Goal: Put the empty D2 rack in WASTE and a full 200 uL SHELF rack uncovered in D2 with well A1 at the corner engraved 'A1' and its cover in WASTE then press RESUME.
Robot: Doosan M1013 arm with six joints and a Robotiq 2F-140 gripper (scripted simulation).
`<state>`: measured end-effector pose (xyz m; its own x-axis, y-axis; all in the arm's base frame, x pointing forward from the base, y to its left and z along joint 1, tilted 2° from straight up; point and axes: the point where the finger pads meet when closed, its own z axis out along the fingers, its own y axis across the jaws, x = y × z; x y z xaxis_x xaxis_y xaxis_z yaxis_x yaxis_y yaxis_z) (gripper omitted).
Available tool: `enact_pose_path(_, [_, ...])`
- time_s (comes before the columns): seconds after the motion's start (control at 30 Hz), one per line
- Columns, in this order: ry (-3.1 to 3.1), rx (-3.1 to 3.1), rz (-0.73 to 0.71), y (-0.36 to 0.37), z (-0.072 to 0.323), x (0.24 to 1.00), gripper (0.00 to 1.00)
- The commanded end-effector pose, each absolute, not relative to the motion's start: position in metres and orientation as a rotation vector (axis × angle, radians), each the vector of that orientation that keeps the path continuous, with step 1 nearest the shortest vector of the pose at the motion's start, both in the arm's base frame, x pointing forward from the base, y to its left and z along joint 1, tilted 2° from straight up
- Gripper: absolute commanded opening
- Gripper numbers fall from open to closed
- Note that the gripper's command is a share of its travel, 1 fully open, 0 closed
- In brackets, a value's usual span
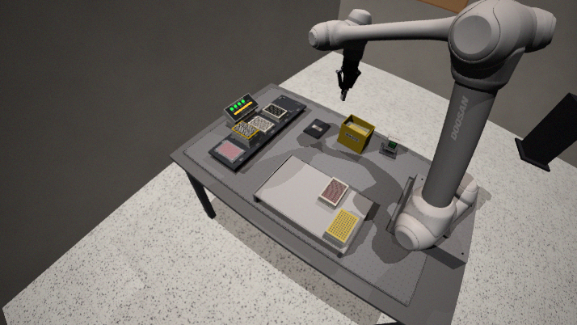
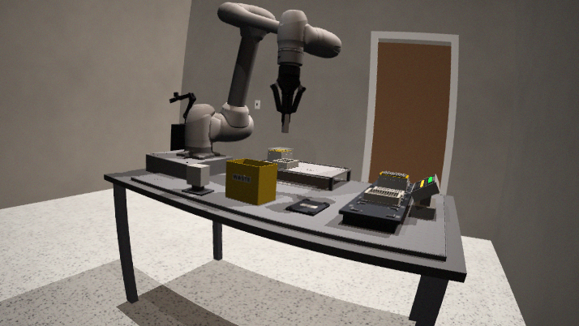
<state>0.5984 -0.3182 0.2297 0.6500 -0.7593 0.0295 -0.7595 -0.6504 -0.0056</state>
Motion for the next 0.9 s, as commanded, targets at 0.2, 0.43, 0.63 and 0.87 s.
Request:
enact_pose_path(0.2, [-1.100,2.933,0.045,-0.313,0.229,0.563,0.00])
enact_pose_path(0.43, [-0.892,3.000,0.044,-0.307,0.228,0.528,0.00])
enact_pose_path(0.63, [-0.710,3.047,0.042,-0.303,0.227,0.498,0.00])
enact_pose_path(0.87, [-0.556,3.077,0.041,-0.299,0.226,0.474,0.00])
